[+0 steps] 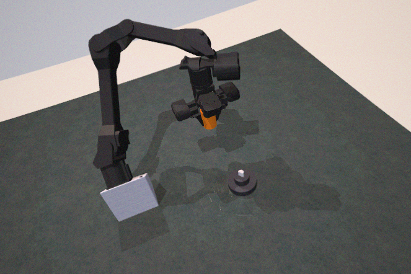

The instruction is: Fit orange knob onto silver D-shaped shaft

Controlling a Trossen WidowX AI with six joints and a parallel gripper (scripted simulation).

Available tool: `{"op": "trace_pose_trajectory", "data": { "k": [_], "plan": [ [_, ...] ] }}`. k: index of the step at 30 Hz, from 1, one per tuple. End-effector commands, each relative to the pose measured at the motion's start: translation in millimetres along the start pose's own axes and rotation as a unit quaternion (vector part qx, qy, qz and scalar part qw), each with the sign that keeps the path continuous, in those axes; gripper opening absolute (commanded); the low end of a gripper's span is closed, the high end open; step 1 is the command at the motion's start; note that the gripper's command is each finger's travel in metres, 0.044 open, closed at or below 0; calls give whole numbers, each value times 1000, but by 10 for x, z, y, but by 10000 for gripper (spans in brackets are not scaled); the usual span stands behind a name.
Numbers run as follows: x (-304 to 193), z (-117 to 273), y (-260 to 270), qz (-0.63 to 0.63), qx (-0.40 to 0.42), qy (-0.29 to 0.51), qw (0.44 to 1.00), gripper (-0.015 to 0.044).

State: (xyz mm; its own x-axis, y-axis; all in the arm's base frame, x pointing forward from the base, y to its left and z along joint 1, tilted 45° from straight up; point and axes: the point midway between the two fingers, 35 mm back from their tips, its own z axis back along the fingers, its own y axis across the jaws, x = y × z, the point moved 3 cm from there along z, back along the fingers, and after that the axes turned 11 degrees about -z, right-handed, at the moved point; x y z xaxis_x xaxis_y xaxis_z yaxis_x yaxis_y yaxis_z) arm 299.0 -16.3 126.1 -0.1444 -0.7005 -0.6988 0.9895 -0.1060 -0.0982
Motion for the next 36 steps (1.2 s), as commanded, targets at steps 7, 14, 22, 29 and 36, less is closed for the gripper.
{"op": "trace_pose_trajectory", "data": {
  "k": [7, 14, 22, 29, 36],
  "plan": [
    [261, -56, 154, 2, 3, -3, 1000, 0],
    [450, -119, 248, 3, 3, -4, 1000, 0],
    [675, -196, 340, 3, 3, -4, 1000, 0],
    [876, -271, 407, 3, 4, -4, 1000, 0],
    [1080, -352, 461, 3, 4, -4, 1000, 0]
  ]
}}
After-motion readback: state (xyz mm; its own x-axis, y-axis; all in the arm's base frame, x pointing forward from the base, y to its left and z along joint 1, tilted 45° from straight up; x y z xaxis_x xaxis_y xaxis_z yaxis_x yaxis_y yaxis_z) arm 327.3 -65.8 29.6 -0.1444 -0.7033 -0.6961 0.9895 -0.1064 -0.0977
